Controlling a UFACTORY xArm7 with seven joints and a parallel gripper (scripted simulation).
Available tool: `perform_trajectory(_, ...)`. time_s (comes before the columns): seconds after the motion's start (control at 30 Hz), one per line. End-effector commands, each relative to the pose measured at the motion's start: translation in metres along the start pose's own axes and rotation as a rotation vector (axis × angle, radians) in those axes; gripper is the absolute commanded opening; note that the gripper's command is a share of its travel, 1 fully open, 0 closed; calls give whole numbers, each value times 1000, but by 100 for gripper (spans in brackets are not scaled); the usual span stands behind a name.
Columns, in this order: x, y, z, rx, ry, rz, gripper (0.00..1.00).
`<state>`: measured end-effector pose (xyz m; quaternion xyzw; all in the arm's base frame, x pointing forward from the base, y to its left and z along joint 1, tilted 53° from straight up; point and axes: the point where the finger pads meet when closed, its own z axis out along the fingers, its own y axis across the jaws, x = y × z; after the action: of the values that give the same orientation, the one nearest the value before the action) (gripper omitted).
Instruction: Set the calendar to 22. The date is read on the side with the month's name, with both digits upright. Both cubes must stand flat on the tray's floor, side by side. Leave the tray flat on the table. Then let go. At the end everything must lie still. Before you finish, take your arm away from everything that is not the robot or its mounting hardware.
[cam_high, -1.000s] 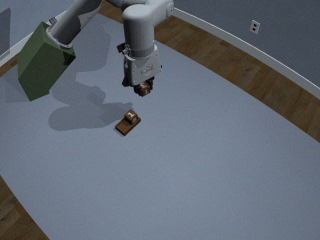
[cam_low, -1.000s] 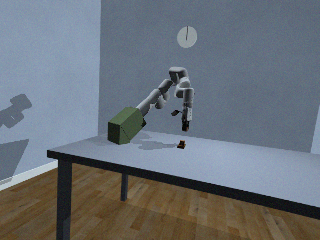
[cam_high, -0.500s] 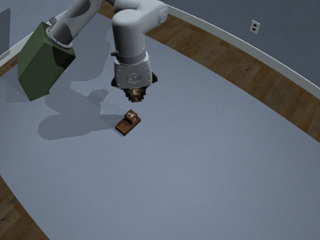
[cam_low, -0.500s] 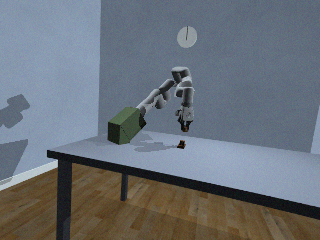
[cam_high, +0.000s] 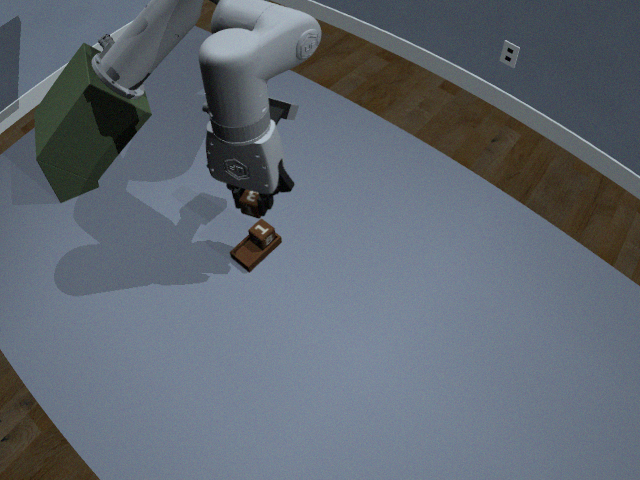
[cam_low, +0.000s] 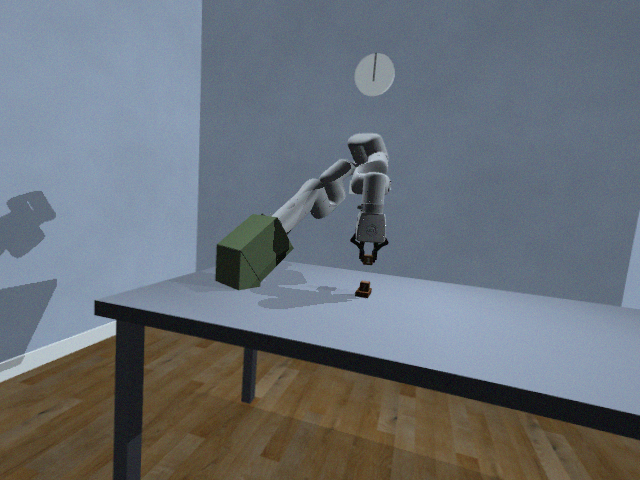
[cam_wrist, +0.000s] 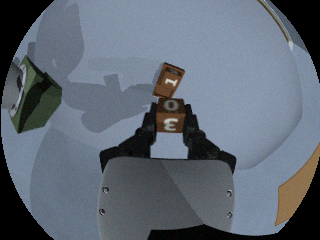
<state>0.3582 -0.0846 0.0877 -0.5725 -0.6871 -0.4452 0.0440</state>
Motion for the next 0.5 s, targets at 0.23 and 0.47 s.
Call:
perform_trajectory(0.23, -24, -13, -4, 4, -4, 343, 29)
perform_trajectory(0.47, -24, -13, -4, 4, -4, 346, 29)
